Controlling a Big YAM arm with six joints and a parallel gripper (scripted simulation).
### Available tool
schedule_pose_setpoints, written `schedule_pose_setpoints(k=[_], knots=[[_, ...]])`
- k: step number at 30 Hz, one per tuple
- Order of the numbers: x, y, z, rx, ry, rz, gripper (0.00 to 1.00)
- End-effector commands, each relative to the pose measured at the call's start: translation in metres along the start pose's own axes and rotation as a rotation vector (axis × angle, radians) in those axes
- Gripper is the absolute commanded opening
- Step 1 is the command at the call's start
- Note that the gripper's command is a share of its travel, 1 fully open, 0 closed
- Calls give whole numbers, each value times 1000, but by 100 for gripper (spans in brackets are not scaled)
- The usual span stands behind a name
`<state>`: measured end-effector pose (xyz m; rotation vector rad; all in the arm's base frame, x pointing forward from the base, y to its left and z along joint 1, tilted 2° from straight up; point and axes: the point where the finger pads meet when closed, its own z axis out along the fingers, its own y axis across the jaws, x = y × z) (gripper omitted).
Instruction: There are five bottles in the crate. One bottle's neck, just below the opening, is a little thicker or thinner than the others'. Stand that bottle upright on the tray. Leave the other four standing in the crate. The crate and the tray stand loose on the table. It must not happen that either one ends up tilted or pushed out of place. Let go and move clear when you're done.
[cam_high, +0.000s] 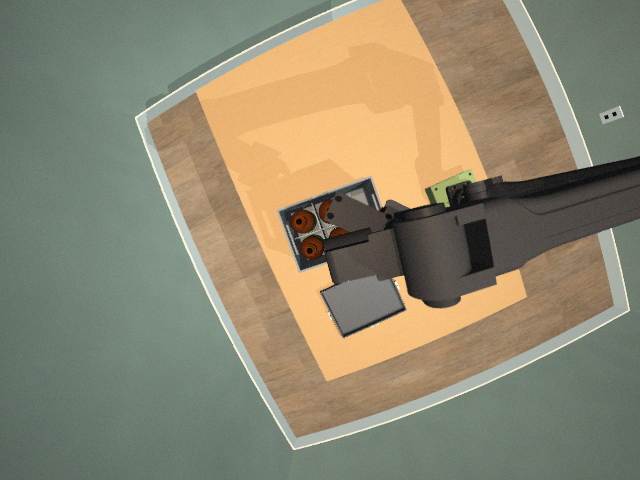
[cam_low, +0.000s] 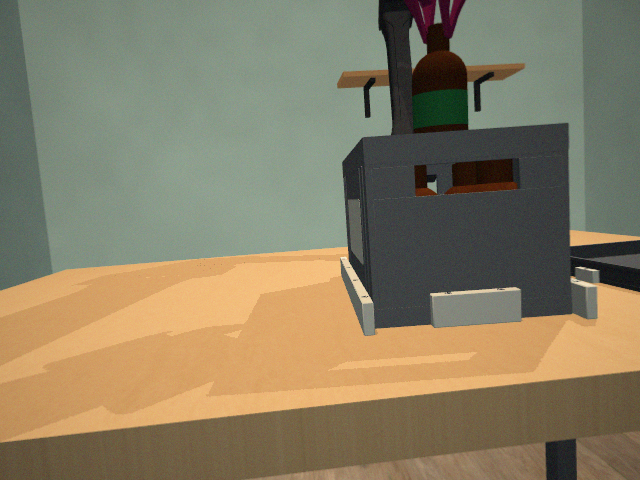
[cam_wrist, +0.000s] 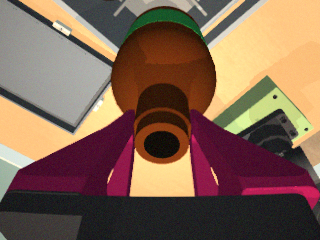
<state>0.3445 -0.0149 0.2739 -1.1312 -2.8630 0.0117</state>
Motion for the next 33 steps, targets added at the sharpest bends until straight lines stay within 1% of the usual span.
schedule_pose_setpoints(k=[1, 31, 32, 33], knots=[[-17, 9, -36, -51, -63, 0, 0], [-9, 24, -34, -51, -59, -1, 0], [-6, 23, -39, -61, -71, -1, 0], [-6, 24, -39, -61, -70, -1, 0]])
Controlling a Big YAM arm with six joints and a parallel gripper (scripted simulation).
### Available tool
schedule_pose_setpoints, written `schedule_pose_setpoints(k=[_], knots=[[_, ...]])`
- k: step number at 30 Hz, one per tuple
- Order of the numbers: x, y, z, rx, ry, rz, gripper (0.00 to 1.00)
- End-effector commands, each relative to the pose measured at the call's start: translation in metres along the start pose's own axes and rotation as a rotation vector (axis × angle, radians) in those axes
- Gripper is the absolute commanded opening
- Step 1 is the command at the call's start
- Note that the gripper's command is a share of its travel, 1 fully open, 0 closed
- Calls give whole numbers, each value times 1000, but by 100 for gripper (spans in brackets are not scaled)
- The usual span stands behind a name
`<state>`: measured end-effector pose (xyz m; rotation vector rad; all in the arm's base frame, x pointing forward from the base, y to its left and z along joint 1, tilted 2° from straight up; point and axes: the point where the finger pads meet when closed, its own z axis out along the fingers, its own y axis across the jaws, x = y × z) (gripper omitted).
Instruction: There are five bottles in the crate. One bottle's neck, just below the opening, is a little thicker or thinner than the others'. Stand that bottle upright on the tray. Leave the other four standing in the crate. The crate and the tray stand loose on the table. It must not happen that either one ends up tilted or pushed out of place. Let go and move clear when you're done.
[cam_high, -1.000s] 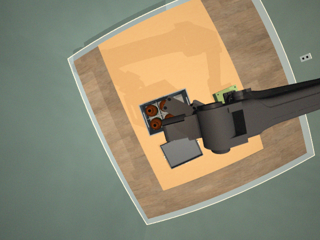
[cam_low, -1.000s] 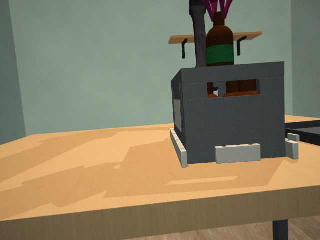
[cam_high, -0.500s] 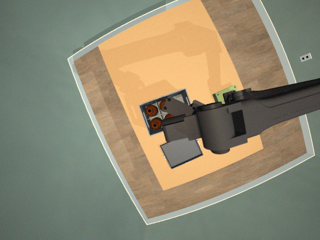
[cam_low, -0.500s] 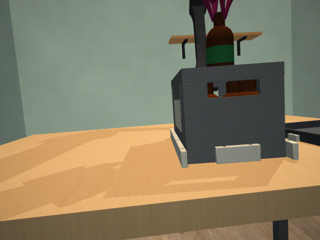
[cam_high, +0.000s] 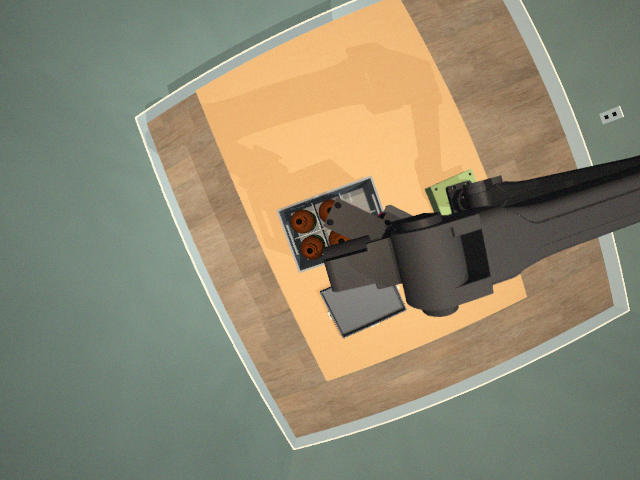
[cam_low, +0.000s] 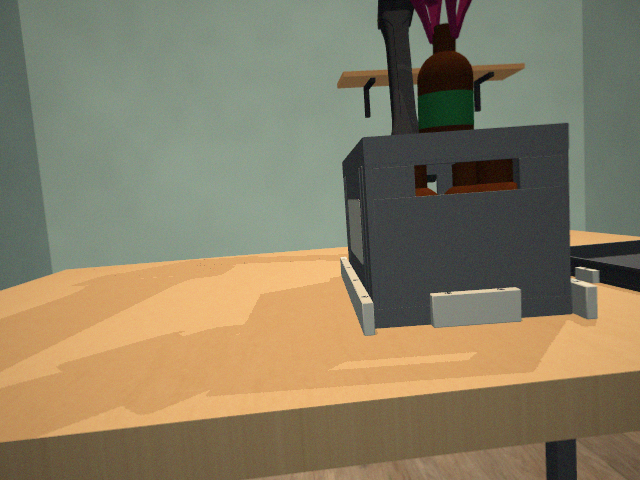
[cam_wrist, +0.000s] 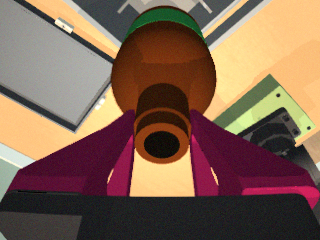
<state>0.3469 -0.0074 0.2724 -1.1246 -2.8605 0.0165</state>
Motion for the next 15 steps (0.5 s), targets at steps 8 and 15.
schedule_pose_setpoints(k=[8, 15], knots=[[-8, 26, -36, -60, -65, 2, 0], [-6, 32, -36, -61, -65, 2, 0]])
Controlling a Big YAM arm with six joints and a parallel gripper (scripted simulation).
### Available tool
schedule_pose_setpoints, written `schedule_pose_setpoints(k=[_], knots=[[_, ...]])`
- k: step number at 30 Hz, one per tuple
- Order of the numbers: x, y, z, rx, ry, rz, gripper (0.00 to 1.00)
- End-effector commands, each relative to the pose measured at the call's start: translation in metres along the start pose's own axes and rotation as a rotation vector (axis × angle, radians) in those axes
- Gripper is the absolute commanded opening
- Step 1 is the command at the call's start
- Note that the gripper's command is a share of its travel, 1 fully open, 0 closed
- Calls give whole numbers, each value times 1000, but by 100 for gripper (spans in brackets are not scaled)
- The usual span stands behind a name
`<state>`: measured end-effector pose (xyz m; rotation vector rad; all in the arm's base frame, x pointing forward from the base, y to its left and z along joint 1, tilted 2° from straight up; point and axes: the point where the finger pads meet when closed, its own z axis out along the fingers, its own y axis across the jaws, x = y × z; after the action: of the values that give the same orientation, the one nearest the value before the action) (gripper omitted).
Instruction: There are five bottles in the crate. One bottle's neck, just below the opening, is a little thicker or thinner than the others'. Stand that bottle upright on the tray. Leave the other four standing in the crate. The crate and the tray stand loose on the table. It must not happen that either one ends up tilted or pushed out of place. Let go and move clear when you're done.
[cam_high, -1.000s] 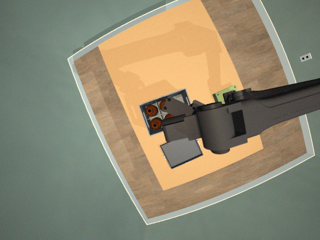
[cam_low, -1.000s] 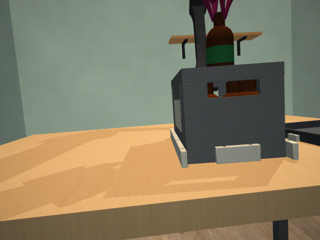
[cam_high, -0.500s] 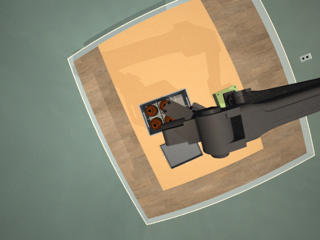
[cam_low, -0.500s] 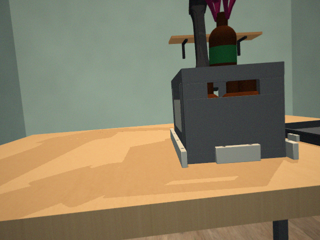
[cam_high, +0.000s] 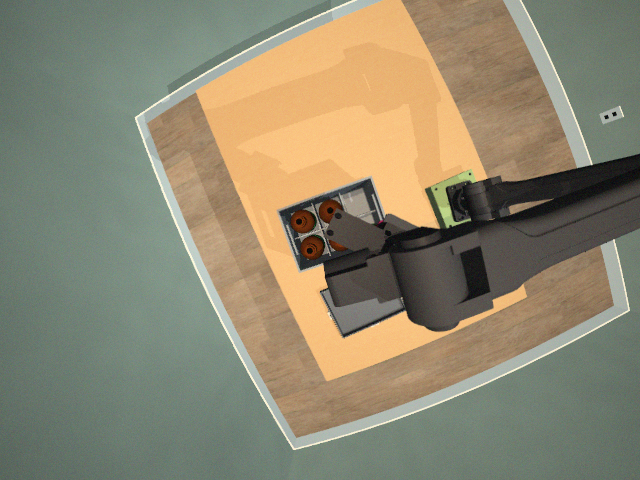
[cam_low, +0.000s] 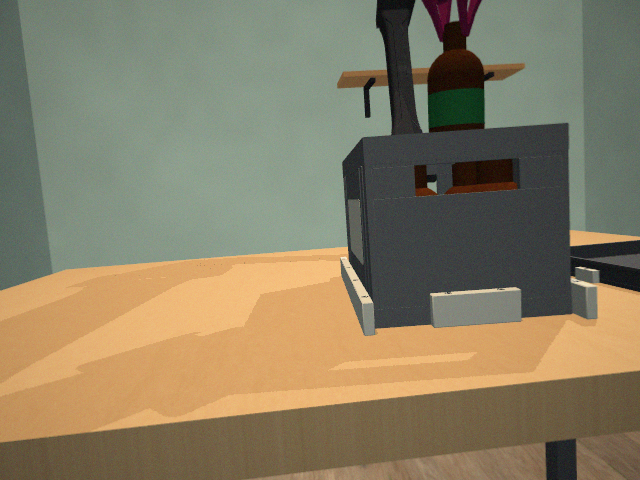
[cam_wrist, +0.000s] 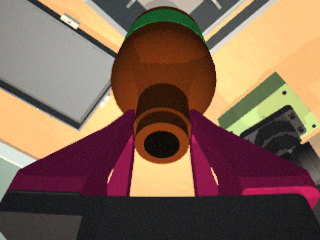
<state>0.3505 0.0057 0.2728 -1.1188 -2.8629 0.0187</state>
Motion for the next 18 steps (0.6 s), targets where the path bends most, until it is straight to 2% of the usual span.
schedule_pose_setpoints(k=[1, 18], knots=[[-11, 20, -38, -68, -70, 6, 0], [0, 41, -39, -75, -73, 6, 0]])
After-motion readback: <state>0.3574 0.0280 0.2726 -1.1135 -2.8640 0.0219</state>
